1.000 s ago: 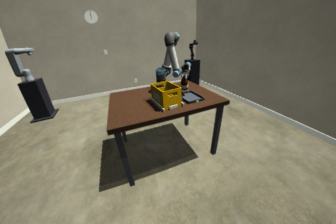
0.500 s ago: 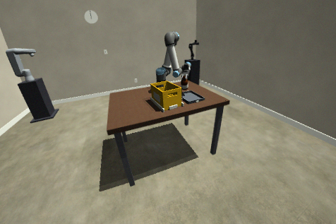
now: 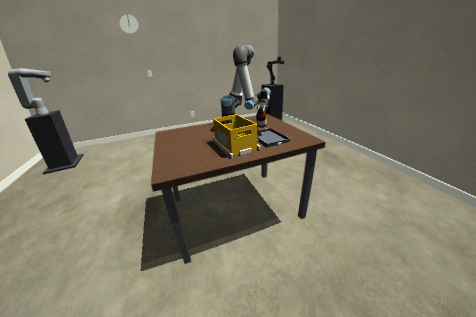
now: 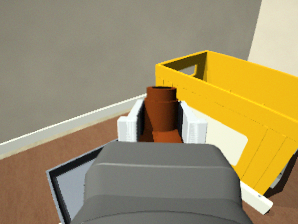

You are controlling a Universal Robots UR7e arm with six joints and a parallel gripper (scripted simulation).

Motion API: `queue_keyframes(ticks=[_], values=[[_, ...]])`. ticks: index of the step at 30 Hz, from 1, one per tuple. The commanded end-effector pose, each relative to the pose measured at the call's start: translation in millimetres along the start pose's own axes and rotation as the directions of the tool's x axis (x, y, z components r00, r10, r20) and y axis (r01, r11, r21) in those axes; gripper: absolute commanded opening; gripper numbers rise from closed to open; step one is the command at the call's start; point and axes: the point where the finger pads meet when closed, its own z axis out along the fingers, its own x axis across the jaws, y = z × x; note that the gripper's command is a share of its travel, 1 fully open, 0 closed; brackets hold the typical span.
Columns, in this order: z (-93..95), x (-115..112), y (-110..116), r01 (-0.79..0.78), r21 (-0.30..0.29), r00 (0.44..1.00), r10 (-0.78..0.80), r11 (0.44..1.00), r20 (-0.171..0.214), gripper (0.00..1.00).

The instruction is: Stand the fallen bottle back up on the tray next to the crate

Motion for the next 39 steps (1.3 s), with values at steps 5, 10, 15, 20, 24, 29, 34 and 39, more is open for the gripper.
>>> queue_keyframes(ticks=[5, 10, 15, 20, 24, 29, 34, 39], values=[[2.6, -1.9, -0.5, -0.001, 0.000, 1.000, 0.001, 1.000, -0.002, 0.00], [4.7, -3.8, -1.3, -0.001, 0.000, 1.000, 0.001, 1.000, -0.002, 0.00], [7.5, -6.2, -2.3, -0.001, 0.000, 1.000, 0.001, 1.000, -0.002, 0.00], [10.4, -8.7, -3.3, -0.001, 0.000, 1.000, 0.001, 1.000, -0.002, 0.00], [11.4, -9.6, -3.7, -0.001, 0.000, 1.000, 0.001, 1.000, -0.002, 0.00], [13.6, -11.5, -4.5, -0.001, 0.000, 1.000, 0.001, 1.000, -0.002, 0.00], [14.7, -12.4, -4.9, -0.001, 0.000, 1.000, 0.001, 1.000, -0.002, 0.00], [14.6, -12.4, -4.8, 0.000, 0.000, 1.000, 0.000, 1.000, -0.002, 0.00]])
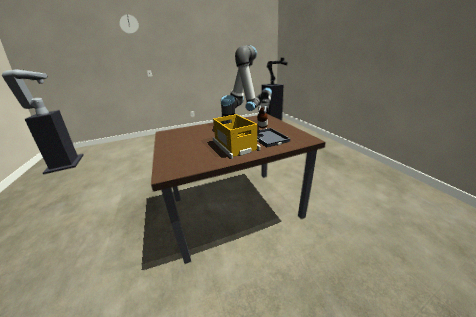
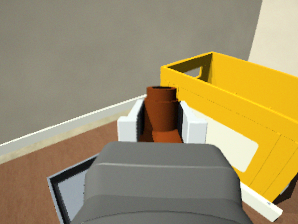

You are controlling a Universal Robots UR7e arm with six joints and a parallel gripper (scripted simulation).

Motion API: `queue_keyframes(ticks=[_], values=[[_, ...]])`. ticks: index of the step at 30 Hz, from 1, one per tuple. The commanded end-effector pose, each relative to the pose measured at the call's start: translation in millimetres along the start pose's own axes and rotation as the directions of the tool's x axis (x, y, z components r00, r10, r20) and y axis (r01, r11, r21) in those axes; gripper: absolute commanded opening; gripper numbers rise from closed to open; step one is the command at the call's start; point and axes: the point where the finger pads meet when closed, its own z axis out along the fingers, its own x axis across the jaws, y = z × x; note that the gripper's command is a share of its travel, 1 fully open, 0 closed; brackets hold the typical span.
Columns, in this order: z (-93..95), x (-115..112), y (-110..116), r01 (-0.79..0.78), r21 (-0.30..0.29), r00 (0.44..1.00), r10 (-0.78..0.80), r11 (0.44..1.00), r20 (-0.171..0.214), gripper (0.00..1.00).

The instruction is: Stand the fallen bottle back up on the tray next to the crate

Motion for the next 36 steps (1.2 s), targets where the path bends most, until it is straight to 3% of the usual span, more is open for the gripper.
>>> queue_keyframes(ticks=[1, 36], values=[[0.5, -1.1, -0.1, 0.000, 0.001, 1.000, 0.000, 1.000, 0.001, 0.00], [0.4, -1.0, -0.3, -0.001, 0.001, 1.000, 0.001, 1.000, 0.002, 0.00]])
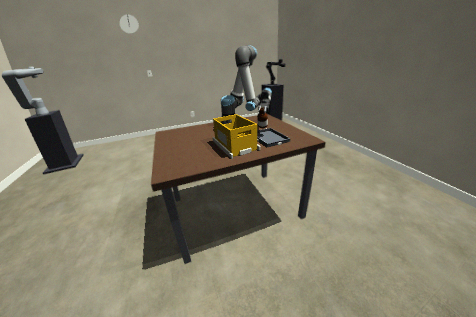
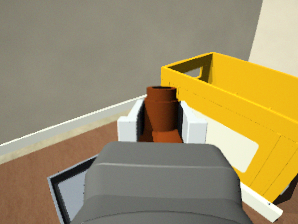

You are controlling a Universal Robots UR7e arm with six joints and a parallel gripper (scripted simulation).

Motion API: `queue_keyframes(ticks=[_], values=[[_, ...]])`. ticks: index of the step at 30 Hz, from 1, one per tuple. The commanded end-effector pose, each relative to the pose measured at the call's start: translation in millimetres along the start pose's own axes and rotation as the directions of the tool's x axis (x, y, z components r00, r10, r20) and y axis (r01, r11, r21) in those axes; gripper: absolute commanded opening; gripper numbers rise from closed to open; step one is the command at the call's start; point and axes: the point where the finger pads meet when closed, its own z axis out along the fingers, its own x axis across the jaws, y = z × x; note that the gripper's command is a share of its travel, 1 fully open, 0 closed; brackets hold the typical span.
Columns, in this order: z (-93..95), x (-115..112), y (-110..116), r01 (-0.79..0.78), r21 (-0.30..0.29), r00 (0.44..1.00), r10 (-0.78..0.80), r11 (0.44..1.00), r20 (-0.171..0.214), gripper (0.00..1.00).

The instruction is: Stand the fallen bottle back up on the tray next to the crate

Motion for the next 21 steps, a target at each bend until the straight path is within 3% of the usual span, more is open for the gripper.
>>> queue_keyframes(ticks=[1, 21], values=[[0.4, -0.8, 0.1, -0.001, 0.000, 1.000, 0.001, 1.000, 0.000, 0.00], [1.9, -0.5, 3.8, 0.000, 0.000, 1.000, 0.000, 1.000, -0.001, 0.00]])
